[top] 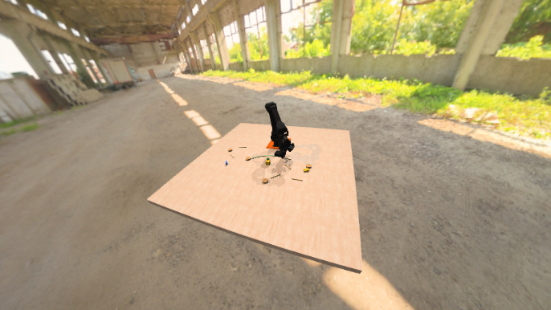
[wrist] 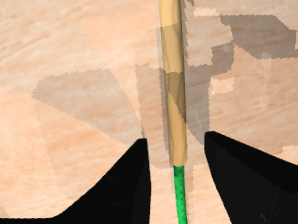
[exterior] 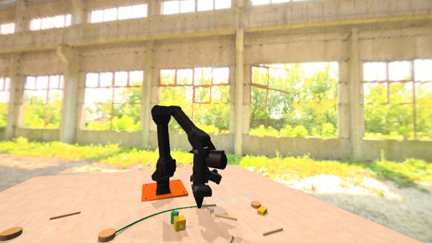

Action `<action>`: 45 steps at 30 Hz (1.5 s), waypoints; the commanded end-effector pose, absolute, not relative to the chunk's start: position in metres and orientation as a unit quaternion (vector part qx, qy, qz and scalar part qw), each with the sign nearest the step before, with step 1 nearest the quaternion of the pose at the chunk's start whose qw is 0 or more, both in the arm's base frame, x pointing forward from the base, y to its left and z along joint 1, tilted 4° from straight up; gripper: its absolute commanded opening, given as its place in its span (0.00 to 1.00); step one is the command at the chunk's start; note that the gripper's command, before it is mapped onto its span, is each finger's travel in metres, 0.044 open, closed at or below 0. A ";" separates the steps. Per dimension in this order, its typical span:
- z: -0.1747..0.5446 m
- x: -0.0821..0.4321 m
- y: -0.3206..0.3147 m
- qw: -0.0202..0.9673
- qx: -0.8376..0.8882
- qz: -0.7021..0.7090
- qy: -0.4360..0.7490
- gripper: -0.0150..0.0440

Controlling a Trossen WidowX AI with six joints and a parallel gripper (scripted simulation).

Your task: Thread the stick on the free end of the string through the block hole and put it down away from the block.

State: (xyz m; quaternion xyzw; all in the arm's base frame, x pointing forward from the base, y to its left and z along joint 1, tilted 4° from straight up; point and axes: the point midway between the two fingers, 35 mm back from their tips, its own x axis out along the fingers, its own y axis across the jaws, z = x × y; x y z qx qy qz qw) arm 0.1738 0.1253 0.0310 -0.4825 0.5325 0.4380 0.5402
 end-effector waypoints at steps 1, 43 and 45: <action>0.031 0.174 0.125 0.540 -0.482 0.438 0.532 0.42; 0.068 0.174 0.128 0.540 -0.482 0.438 0.532 0.25; 0.071 0.173 0.128 0.540 -0.482 0.438 0.532 0.25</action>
